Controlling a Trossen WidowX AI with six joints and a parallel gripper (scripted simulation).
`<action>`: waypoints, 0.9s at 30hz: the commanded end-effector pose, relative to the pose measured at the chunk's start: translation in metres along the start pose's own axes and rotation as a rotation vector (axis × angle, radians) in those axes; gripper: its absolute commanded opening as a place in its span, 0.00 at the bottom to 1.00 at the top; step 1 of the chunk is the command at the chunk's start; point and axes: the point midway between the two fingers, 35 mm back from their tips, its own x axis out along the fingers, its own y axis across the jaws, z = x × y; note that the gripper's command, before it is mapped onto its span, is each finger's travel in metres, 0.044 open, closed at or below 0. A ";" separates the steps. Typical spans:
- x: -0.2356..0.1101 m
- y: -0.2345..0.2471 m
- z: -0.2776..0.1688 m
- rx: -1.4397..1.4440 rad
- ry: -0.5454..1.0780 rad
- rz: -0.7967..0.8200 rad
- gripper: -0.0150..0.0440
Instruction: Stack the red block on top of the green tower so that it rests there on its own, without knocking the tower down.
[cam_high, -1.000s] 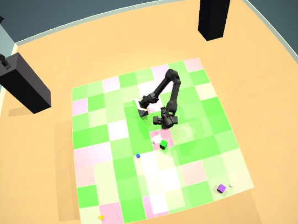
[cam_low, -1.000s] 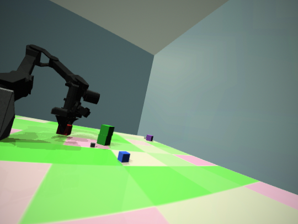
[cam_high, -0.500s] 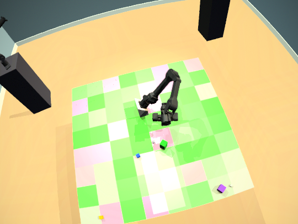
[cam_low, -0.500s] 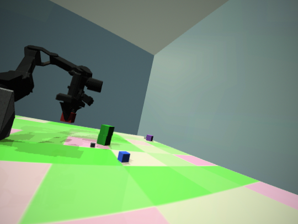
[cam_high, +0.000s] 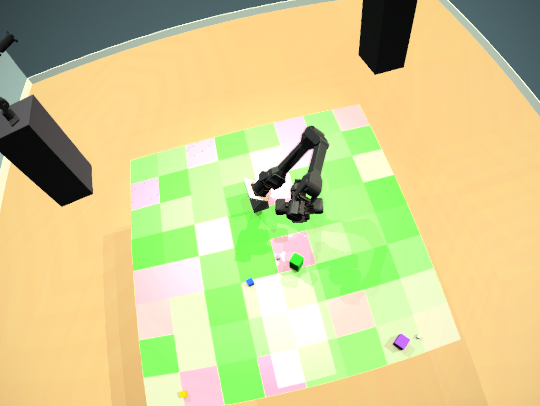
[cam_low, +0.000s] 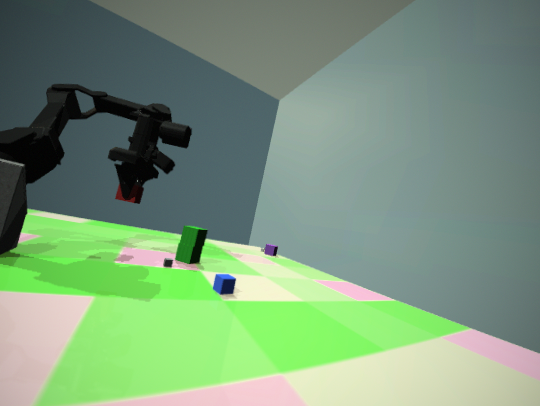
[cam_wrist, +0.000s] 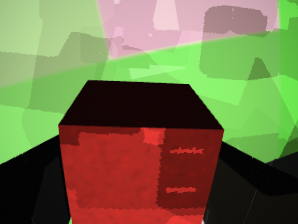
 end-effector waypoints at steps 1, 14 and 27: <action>-0.003 0.000 0.000 -0.001 0.004 -0.004 0.25; -0.013 0.002 0.046 -0.003 0.002 -0.005 0.25; -0.014 -0.002 0.106 -0.006 0.000 -0.005 0.25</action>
